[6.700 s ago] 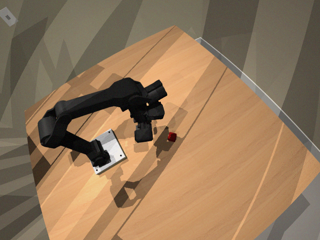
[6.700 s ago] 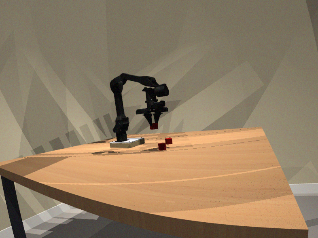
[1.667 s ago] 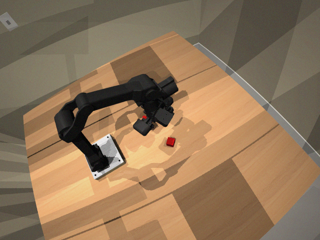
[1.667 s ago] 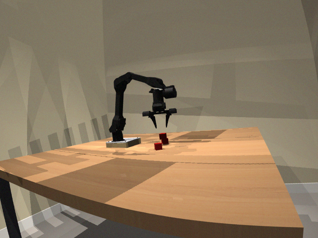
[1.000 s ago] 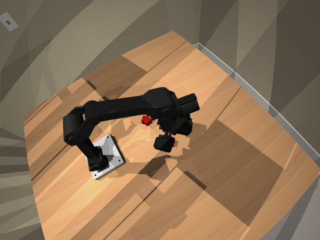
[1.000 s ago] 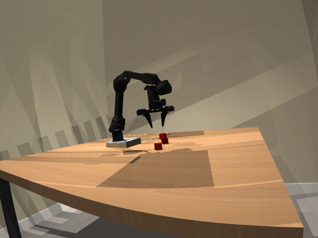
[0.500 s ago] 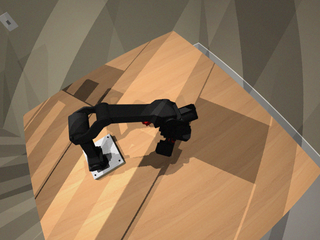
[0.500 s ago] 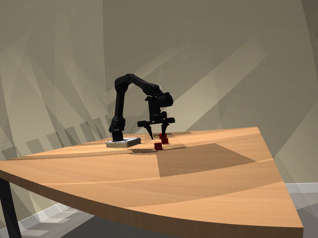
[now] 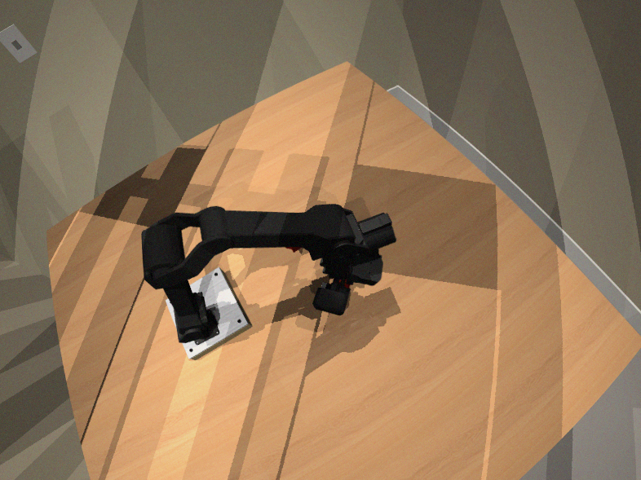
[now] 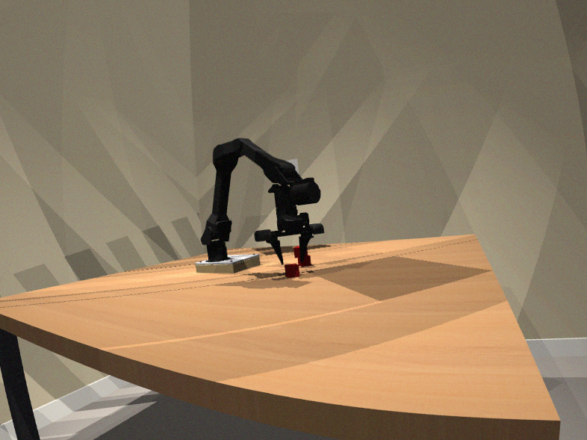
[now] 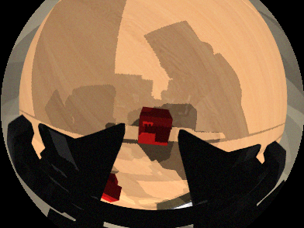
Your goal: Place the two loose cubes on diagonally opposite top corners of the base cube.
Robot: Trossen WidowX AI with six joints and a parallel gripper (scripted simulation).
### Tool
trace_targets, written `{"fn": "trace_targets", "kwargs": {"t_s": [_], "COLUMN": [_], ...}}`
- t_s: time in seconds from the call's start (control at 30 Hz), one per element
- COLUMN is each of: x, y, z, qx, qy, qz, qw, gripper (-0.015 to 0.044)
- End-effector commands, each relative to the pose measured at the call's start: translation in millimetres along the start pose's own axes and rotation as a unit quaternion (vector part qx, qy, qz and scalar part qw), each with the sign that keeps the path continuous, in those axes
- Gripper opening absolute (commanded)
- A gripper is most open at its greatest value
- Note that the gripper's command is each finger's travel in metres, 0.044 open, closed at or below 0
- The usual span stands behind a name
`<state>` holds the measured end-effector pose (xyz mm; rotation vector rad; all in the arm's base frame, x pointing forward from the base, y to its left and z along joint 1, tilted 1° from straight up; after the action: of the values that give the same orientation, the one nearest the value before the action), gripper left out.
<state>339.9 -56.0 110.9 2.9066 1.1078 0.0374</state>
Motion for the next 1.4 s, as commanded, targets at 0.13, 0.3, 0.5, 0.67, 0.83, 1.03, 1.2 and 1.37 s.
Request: {"fn": "trace_targets", "kwargs": {"t_s": [0.13,0.3,0.5,0.67,0.83,1.03,1.2,1.37], "x": [-2,-2,-2,-2,0,2,3,3], "y": [-2,-2,-2,-2,0,2,3,3], "z": [18,22,22,20,5,-13,-29,-45], "qx": [0.007,0.007,0.007,0.007,0.007,0.007,0.007,0.007], "qy": [-0.006,-0.006,-0.006,-0.006,-0.006,-0.006,-0.006,-0.006], "qz": [-0.002,-0.002,-0.002,-0.002,-0.002,-0.002,-0.002,-0.002], "qw": [1.0,1.0,1.0,1.0,1.0,1.0,1.0,1.0], "gripper": [0.0265,0.0265,0.0107,0.0105,0.0105,0.0105,0.0105,0.0105]}}
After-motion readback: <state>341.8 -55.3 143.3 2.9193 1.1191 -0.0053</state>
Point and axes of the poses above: the point midway between the two fingers, 35 mm back from their tips, its own z axis out along the fingers, its own x axis across the jaws, y = z × x, the point moved 7 cm from there along -z, back along the fingers, and after that the axes turned 3 degrees about z, right-handed, at the moved point
